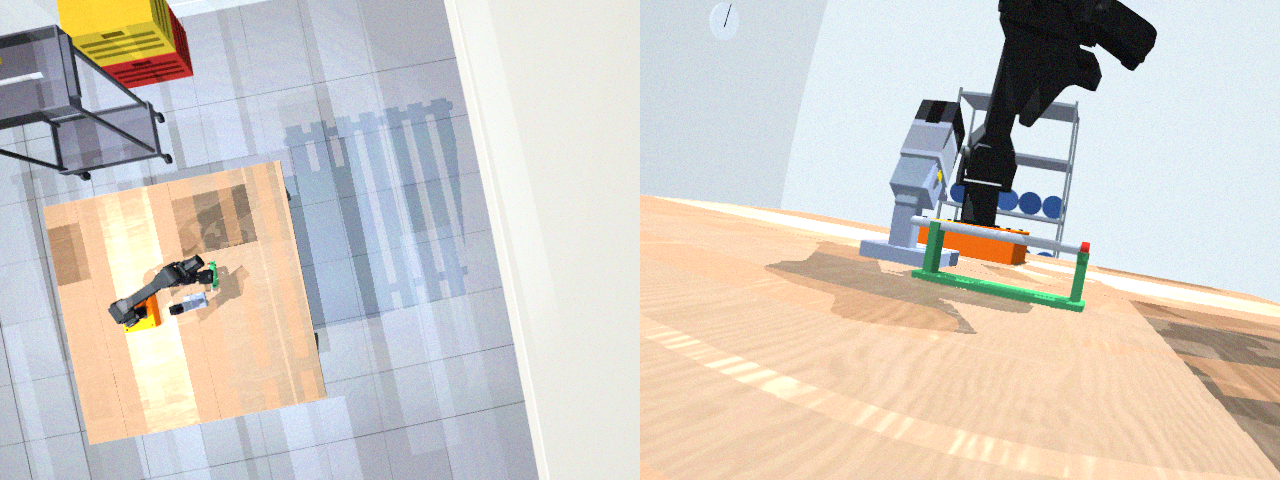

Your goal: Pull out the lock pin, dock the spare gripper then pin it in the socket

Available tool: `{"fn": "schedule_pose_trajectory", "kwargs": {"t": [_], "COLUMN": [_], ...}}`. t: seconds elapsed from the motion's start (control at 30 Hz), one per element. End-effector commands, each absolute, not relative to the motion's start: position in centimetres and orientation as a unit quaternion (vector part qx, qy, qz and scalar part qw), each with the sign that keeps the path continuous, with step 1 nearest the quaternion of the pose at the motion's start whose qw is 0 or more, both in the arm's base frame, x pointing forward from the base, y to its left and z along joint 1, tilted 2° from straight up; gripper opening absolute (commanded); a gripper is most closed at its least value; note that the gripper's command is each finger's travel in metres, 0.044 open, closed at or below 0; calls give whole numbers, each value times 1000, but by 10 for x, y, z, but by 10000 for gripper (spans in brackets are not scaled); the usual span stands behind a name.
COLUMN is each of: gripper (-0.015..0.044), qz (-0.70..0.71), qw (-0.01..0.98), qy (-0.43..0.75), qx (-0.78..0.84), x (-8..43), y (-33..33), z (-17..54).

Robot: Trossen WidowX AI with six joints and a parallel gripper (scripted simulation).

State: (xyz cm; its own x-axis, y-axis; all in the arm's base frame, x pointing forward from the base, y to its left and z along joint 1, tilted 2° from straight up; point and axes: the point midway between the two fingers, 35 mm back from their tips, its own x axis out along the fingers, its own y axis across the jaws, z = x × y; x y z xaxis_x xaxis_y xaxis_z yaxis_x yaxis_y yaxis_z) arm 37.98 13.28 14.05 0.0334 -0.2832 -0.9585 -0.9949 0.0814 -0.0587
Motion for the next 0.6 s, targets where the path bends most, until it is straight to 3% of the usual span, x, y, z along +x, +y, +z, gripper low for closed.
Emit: {"fn": "schedule_pose_trajectory", "kwargs": {"t": [0.0, 0.57], "gripper": [180, 180], "qz": [405, 404], "qw": [450, 450], "qy": [565, 565], "qx": [-561, -562], "x": [382, 389], "y": [135, 134], "z": [140, 67]}}
